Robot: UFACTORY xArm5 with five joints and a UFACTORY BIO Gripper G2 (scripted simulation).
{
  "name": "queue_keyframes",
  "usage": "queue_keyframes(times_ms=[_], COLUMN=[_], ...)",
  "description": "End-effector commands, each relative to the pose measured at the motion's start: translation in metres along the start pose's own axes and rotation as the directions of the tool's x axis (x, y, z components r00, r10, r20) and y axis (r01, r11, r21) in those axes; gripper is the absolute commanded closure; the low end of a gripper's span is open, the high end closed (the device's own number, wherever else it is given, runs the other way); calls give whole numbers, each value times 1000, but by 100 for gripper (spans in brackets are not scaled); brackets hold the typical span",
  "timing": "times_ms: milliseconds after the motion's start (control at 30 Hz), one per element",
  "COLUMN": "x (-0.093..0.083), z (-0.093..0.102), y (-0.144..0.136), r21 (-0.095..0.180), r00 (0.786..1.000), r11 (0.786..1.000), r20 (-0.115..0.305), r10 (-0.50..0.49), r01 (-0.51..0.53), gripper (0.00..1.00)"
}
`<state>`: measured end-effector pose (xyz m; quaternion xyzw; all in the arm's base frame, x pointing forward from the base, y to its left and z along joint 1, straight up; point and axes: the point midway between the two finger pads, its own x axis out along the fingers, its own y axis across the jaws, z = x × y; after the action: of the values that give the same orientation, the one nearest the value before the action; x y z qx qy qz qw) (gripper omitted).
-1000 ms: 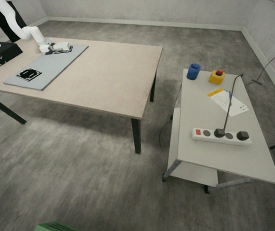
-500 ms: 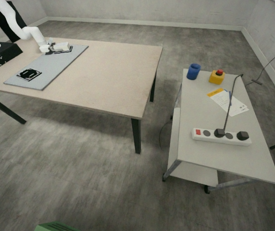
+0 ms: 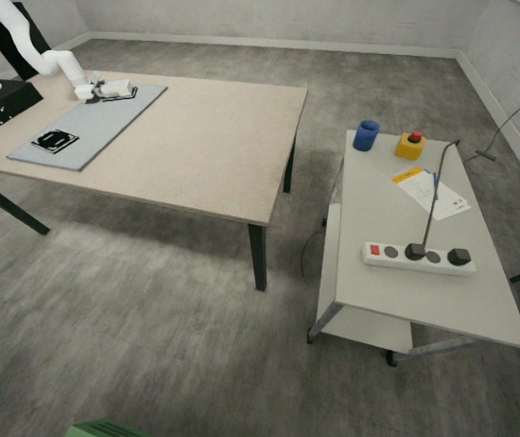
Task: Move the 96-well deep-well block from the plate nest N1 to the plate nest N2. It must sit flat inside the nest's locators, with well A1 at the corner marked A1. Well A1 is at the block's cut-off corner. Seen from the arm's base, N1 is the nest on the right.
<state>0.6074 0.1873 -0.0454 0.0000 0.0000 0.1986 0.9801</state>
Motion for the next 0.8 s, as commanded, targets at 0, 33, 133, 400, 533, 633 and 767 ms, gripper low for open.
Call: queue_keyframes(times_ms=[0,33,133,400,533,633,767], x=[1,1,1,1,1,1,1], z=[2,2,2,7,15,21,31], y=[0,0,0,0,0,0,0], r21=[-5,-5,-5,-5,-5,-5,-5], r00=[1000,1000,1000,1000,1000,1000,1000], r11=[1000,1000,1000,1000,1000,1000,1000], r20=[3,3,3,3,3,3,3], r10=[0,0,0,0,0,0,0], r01=[0,0,0,0,0,0,0], gripper=[63,63,63,63,63,63,63])
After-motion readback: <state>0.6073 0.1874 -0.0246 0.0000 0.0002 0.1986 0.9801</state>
